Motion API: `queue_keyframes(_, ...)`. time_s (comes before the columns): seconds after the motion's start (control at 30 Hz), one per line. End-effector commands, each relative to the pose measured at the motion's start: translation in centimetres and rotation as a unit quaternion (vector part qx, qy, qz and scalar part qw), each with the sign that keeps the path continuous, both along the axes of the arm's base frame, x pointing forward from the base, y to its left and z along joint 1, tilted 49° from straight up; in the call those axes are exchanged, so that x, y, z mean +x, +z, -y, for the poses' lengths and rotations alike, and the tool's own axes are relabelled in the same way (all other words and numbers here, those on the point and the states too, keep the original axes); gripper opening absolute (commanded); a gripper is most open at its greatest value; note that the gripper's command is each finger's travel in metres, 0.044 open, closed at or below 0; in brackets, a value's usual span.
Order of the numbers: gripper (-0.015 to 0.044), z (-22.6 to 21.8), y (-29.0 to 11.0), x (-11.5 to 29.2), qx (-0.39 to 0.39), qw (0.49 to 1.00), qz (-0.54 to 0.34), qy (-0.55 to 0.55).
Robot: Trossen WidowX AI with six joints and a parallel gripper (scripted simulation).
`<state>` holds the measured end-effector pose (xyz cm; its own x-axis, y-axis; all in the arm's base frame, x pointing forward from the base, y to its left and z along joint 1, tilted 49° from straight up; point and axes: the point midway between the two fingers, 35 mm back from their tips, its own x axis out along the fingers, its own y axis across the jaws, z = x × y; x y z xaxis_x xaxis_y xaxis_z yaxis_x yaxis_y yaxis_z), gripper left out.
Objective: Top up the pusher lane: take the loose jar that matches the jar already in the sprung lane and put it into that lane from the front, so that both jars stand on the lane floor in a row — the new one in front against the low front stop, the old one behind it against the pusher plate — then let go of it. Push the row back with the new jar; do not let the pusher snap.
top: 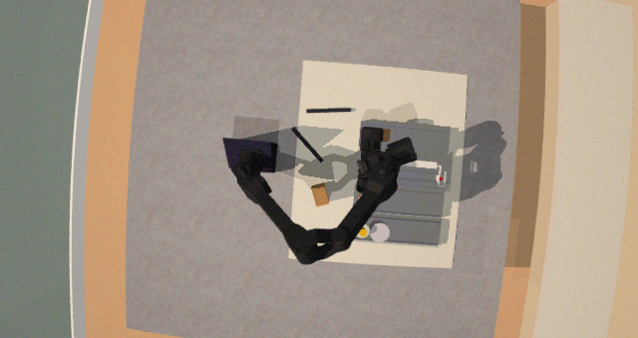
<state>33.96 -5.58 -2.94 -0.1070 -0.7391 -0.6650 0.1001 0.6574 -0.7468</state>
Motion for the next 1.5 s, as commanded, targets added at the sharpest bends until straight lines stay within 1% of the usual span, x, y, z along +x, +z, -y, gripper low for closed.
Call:
queue_keyframes(0.0,0.0,0.1,0.0,0.0,-0.003,1.0,0.006,-0.002)
queue_keyframes(0.6,0.0,0.0,0.0,-0.2,-0.003,1.0,0.006,-0.002)
queue_keyframes(0.97,0.0289,0.0,0.0,-0.1,-0.003,1.0,0.006,-0.002)
queue_keyframes(1.1,0.0292,-0.2,0.2,0.0,-0.003,1.0,0.006,-0.002)
queue_keyframes(1.27,0.0292,-1.5,1.3,0.1,-0.002,1.0,0.006,-0.002)
queue_keyframes(1.47,0.0292,-1.6,1.3,0.0,-0.002,1.0,0.006,-0.002)
